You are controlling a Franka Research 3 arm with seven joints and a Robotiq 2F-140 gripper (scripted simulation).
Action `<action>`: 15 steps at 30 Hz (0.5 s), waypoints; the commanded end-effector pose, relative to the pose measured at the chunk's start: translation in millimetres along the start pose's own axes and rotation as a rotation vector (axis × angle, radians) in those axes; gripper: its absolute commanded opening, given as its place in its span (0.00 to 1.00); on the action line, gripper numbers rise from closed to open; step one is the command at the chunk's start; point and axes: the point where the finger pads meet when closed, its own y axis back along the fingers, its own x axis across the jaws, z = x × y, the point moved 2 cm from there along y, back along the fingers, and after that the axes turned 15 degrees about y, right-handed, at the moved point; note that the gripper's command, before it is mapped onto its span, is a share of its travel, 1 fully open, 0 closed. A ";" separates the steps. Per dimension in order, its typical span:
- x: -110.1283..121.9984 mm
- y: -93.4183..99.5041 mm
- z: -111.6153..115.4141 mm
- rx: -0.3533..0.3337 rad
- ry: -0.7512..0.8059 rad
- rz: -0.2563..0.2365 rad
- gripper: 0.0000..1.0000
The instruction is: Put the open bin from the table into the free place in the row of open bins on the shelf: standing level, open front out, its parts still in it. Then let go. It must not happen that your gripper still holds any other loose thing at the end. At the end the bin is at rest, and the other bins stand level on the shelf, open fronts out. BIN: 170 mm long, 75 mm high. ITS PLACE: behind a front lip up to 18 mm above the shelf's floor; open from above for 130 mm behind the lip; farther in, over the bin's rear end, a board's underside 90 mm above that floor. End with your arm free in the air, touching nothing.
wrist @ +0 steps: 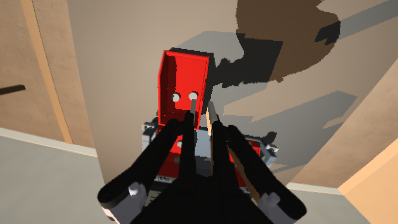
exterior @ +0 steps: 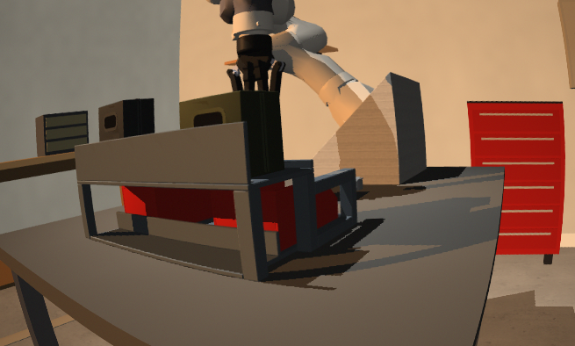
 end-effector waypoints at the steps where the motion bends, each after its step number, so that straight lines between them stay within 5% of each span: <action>1: 2.0 -3.7 2.9 -0.012 -0.009 0.006 0.15; 15: 2.1 -25.8 3.3 -0.012 -0.009 0.006 0.15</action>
